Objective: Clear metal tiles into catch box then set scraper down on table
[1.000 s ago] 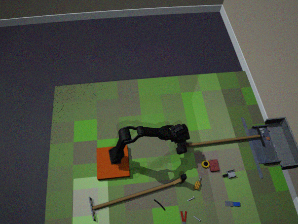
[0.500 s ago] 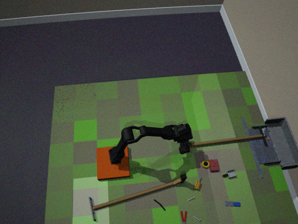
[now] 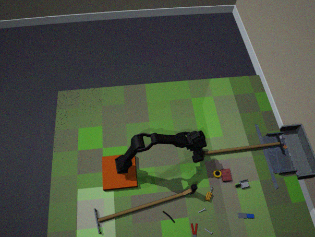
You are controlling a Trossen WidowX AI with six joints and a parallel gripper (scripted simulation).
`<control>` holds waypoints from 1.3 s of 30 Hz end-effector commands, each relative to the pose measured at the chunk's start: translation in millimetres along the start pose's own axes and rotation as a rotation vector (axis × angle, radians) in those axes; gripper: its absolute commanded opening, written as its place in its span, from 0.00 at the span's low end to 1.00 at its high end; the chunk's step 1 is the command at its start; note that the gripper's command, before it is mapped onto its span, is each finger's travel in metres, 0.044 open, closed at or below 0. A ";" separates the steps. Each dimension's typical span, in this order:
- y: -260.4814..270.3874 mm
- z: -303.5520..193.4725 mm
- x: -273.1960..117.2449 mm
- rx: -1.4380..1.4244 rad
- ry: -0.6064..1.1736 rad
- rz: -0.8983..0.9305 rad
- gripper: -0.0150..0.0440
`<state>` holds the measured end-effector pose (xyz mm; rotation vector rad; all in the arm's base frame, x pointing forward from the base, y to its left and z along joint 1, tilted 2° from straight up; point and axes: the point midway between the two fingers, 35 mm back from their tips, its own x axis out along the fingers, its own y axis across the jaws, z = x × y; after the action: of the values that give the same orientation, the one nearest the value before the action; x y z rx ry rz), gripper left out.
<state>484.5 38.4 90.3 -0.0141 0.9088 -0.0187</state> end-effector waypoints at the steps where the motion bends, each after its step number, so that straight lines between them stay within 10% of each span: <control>1: 0.1 10.8 -1.2 -0.003 -0.021 0.004 0.25; 39: -3.0 31.6 23.2 -0.002 -0.008 0.002 0.25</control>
<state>524.1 34.9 91.7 -0.0147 0.8998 -0.0163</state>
